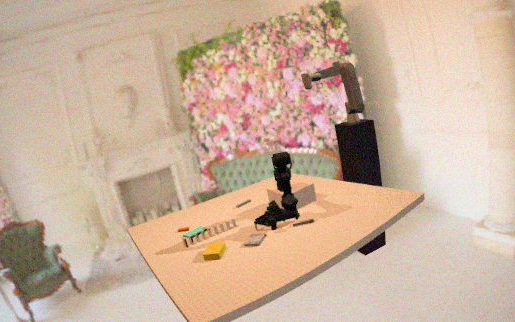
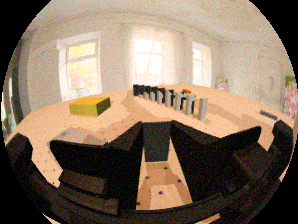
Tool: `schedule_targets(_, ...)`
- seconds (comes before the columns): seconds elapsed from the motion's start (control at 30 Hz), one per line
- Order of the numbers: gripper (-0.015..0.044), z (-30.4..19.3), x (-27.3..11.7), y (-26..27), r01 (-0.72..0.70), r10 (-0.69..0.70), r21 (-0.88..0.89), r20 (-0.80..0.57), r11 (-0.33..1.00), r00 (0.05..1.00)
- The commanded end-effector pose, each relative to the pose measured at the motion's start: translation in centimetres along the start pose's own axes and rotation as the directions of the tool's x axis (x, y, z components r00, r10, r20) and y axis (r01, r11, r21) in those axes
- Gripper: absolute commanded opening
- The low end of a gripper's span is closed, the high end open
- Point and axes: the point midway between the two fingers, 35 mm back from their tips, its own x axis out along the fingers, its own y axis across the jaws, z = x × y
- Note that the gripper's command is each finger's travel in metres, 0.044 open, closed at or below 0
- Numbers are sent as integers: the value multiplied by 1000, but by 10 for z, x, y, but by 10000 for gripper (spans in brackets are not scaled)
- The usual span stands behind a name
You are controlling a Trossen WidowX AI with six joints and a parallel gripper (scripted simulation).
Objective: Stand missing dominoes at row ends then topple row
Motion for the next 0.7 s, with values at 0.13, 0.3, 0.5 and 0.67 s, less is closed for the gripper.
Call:
schedule_targets(0.13, 238, -2, 0, -1, -2, 2, 0, -2, 1000, 1000)
schedule_targets(0.3, 370, -2, 0, -1, -2, 2, 0, -2, 1000, 1000)
schedule_targets(0.5, 440, -1, 0, 0, -2, 2, 0, -2, 1000, 1000)
schedule_targets(0.67, 440, 37, 0, 1, -1, 1, -2, -1, 1000, 1000)
